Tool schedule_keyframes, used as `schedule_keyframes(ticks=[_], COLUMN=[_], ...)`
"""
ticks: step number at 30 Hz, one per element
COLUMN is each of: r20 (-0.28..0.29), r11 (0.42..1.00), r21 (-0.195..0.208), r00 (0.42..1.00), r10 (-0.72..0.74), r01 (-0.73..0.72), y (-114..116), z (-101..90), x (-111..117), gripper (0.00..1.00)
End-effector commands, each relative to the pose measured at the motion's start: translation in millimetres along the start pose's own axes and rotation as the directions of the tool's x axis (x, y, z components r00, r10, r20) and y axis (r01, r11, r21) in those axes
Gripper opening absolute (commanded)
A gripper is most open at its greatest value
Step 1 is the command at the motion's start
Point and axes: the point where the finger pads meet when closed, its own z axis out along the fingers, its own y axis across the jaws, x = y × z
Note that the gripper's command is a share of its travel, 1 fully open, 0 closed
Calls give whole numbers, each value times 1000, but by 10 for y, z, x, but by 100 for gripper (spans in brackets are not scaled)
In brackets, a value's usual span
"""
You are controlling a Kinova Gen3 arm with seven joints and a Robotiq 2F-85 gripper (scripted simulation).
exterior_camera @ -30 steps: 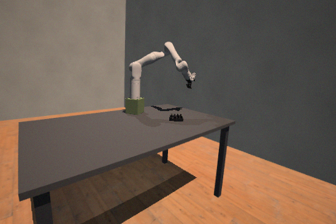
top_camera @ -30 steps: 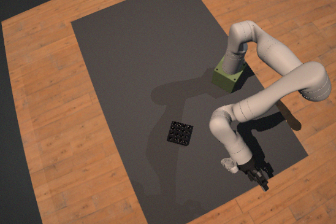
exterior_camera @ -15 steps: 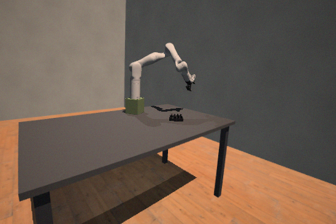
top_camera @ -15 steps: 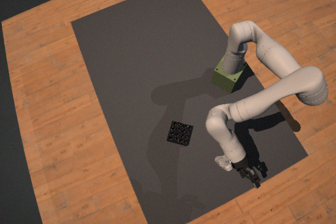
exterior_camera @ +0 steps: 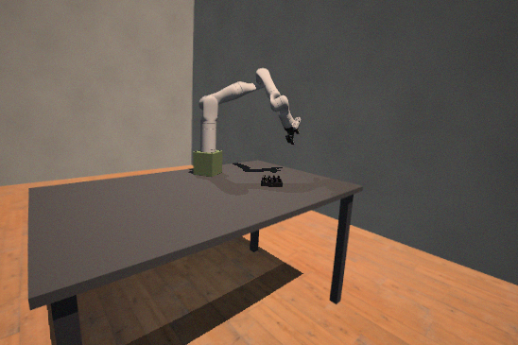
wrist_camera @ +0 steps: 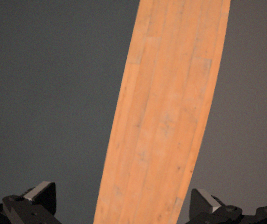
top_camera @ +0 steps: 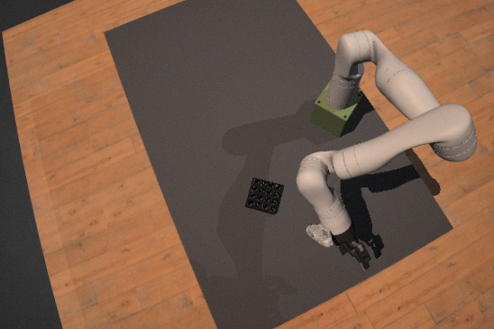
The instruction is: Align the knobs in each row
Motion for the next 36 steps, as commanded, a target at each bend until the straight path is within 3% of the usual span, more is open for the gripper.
schedule_keyframes(ticks=[1, 2, 4, 11, 13, 18, 20, 28, 30, 35, 36], r20=[-1, -1, -5, -5, -4, -4, 0, 0, 7, 7, 13], r11=[1000, 1000, 998, 998, 993, 993, 985, 985, 974, 974, 967], r21=[-2, -2, -51, -51, -100, -100, -147, -147, -193, -193, -215], r00=[1000, 1000, 1000, 1000, 998, 998, 996, 996, 993, 993, 991], r10=[2, 2, -29, -29, -60, -60, -90, -90, -119, -119, -133], r01=[-2, -2, 29, 29, 59, 59, 89, 89, 118, 118, 133], y=[18, 18, 241, 241, 461, 461, 676, 676, 885, 885, 989], z=[0, 0, -38, -38, -84, -84, -136, -136, -195, -195, -227], x=[9, 9, 49, 49, 85, 85, 115, 115, 141, 141, 153], gripper=[100, 100, 100, 100, 100, 100, 100, 100, 100, 100, 100])
